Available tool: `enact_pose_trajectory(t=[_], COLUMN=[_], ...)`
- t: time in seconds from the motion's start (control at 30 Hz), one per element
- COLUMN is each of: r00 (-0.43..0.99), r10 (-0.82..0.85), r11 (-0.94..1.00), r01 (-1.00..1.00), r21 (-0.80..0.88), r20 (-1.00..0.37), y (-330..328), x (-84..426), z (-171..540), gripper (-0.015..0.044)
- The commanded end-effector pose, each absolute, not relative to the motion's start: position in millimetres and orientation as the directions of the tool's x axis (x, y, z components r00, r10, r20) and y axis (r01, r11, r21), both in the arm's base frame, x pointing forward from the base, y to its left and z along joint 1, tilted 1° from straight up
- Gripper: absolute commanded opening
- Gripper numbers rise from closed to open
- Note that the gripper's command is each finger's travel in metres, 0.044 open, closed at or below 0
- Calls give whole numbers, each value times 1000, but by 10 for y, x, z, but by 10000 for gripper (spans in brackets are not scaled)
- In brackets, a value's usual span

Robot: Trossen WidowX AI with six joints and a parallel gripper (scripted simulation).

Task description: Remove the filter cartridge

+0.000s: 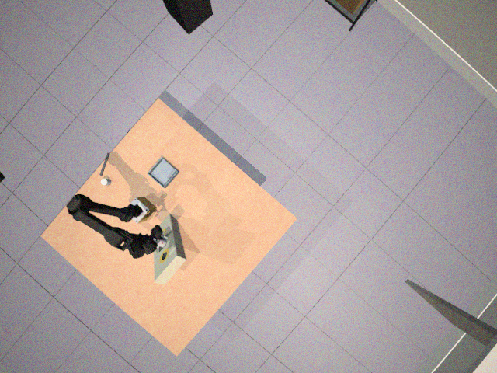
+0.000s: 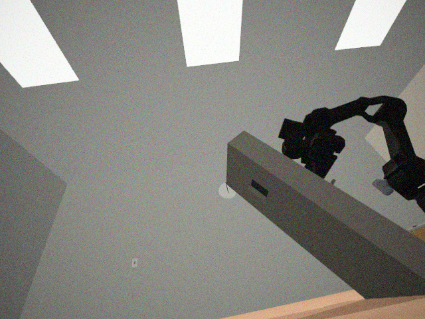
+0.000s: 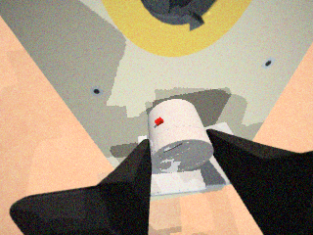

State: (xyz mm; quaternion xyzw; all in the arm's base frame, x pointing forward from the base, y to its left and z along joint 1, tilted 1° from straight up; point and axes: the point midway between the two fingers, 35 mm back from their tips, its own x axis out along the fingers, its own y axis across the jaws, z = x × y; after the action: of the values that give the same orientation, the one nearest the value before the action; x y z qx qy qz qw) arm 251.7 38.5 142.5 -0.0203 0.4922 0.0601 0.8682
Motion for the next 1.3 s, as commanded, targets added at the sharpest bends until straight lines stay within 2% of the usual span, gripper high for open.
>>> enact_pose_trajectory(t=[0.0, 0.17, 0.2, 0.47, 0.97, 1.27], r00=[508, 508, 508, 509, 507, 498], r10=[87, 86, 86, 85, 84, 85], r11=[992, 992, 992, 992, 992, 992], r01=[-126, -126, -125, -124, -124, -123], r21=[26, 25, 25, 24, 24, 26], r20=[-857, -857, -857, -857, -858, -863], y=[390, 393, 394, 394, 330, 508], x=[2515, 2566, 2586, 2635, 2267, 2267], z=[1426, 1500, 1530, 1707, 2420, 2417], gripper=[140, 8, 0, 0, 0, 0])
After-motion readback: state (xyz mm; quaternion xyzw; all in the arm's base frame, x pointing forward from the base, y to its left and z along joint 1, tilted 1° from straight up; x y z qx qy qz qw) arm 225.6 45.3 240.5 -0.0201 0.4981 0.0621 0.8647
